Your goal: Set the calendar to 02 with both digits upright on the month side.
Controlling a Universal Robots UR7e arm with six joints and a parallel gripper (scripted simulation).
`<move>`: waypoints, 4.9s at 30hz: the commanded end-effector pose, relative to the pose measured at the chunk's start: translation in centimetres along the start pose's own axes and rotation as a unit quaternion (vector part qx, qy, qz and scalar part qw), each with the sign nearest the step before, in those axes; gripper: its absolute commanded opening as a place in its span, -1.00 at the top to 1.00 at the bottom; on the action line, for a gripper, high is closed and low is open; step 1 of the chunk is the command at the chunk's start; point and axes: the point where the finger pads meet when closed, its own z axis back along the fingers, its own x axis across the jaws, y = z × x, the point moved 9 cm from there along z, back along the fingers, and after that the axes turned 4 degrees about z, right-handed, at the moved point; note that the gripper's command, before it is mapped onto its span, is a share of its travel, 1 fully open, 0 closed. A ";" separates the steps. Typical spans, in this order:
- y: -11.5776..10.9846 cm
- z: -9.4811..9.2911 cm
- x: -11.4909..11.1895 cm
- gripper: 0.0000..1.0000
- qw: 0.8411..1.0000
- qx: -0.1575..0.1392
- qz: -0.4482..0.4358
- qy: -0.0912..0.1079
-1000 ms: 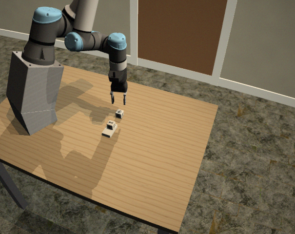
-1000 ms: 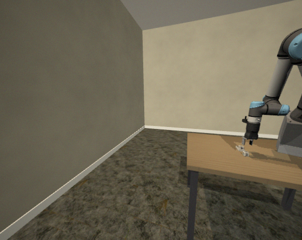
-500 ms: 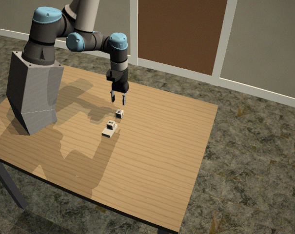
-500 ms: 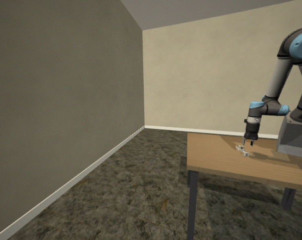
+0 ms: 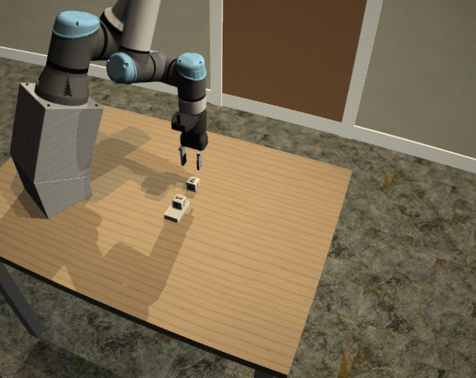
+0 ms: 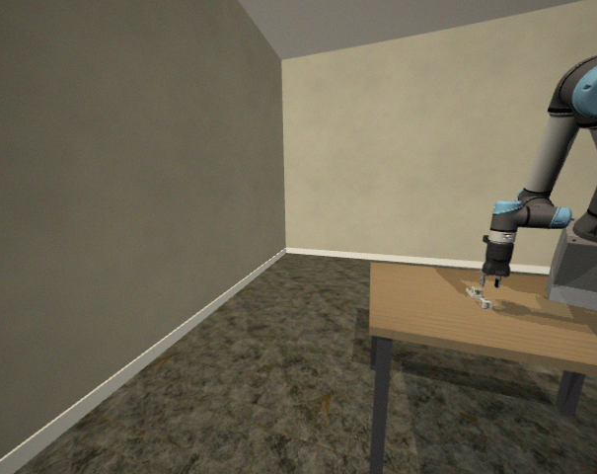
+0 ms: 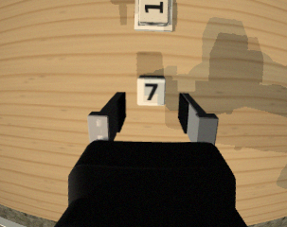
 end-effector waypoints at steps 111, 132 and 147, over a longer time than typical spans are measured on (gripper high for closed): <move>0.0 -5.2 0.0 -0.80 1.000 0.000 0.000 0.001; 0.0 -5.3 -0.1 -0.80 1.000 0.000 0.000 0.001; 0.0 -7.2 -0.1 -0.80 1.000 0.000 0.000 0.001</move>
